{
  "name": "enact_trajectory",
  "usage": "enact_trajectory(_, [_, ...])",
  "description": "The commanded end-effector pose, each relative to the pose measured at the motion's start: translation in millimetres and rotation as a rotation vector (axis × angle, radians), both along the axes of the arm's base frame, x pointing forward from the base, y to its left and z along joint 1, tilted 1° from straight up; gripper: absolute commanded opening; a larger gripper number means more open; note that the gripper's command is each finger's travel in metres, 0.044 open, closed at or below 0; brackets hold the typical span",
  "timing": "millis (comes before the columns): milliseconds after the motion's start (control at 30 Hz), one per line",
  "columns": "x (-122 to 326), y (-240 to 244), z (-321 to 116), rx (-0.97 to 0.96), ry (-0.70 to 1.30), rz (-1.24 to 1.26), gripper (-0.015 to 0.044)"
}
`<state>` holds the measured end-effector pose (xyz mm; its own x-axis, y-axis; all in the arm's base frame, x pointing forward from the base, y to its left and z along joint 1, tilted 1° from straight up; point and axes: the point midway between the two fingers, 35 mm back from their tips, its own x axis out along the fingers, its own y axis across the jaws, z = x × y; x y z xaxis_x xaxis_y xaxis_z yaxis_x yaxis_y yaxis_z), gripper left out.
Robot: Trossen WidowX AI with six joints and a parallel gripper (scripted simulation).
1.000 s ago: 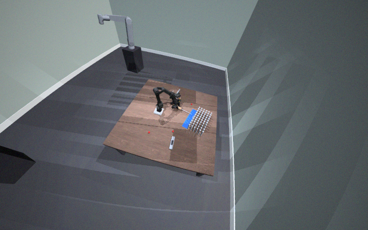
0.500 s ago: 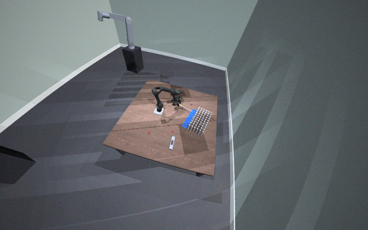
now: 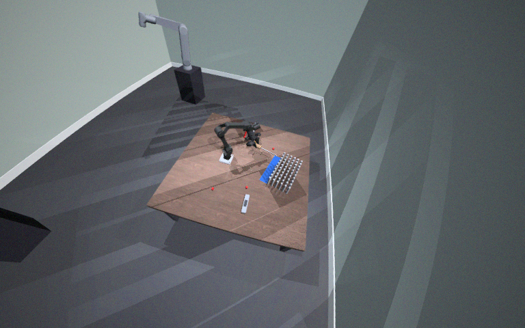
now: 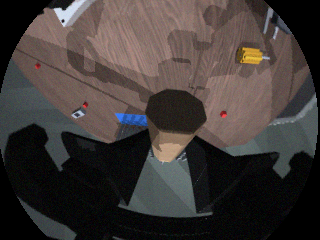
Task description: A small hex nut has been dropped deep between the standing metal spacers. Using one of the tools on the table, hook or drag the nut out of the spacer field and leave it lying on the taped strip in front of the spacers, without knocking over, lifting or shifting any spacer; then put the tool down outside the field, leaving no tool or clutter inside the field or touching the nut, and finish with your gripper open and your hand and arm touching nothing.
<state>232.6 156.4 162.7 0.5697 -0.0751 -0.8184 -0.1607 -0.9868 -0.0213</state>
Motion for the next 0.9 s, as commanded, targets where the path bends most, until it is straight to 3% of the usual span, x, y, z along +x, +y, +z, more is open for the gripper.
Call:
enact_trajectory(0, [4,-4,-2,0.032,0.005,-0.063,0.0])
enact_trajectory(867, [56,-56,12,0.491,-0.076,-0.82,0.0])
